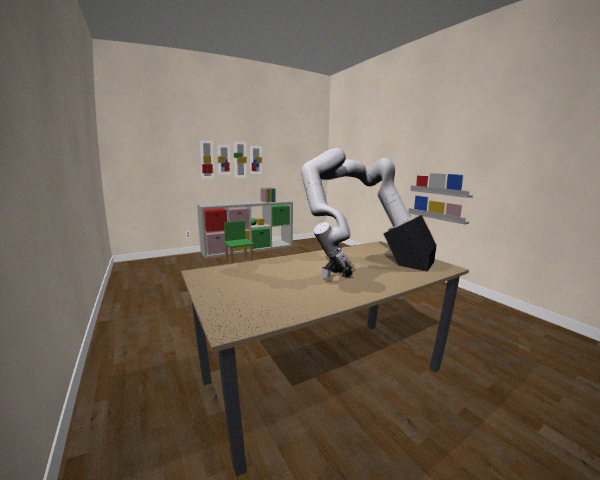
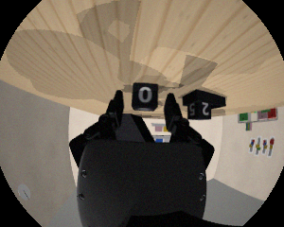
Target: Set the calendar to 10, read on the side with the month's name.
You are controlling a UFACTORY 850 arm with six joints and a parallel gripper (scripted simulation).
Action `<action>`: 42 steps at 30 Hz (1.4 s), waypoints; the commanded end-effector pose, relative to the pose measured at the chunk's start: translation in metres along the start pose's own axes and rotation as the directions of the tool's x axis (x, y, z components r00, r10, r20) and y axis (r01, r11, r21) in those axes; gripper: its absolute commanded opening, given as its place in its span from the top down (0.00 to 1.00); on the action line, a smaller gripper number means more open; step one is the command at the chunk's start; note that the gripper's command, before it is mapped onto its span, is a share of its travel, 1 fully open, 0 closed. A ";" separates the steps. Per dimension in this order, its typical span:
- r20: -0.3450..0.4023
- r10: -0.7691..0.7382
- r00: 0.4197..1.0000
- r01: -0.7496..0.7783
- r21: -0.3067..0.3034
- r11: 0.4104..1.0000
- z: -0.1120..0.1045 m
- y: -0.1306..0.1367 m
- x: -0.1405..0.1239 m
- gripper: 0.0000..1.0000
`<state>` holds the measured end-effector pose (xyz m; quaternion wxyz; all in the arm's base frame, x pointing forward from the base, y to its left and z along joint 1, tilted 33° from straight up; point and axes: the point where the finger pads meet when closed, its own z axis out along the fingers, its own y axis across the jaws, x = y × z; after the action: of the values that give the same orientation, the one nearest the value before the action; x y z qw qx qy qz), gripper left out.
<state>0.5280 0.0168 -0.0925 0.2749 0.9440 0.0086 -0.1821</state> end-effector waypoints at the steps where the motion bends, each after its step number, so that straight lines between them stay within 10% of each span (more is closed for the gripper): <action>1: -0.001 0.000 1.000 0.000 0.000 1.000 -0.001 0.000 0.000 0.29; 42: -0.001 0.000 1.000 0.000 0.000 1.000 -0.050 0.000 -0.034 0.29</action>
<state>0.5154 0.0404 -0.0509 0.2749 0.9440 0.0086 -0.1820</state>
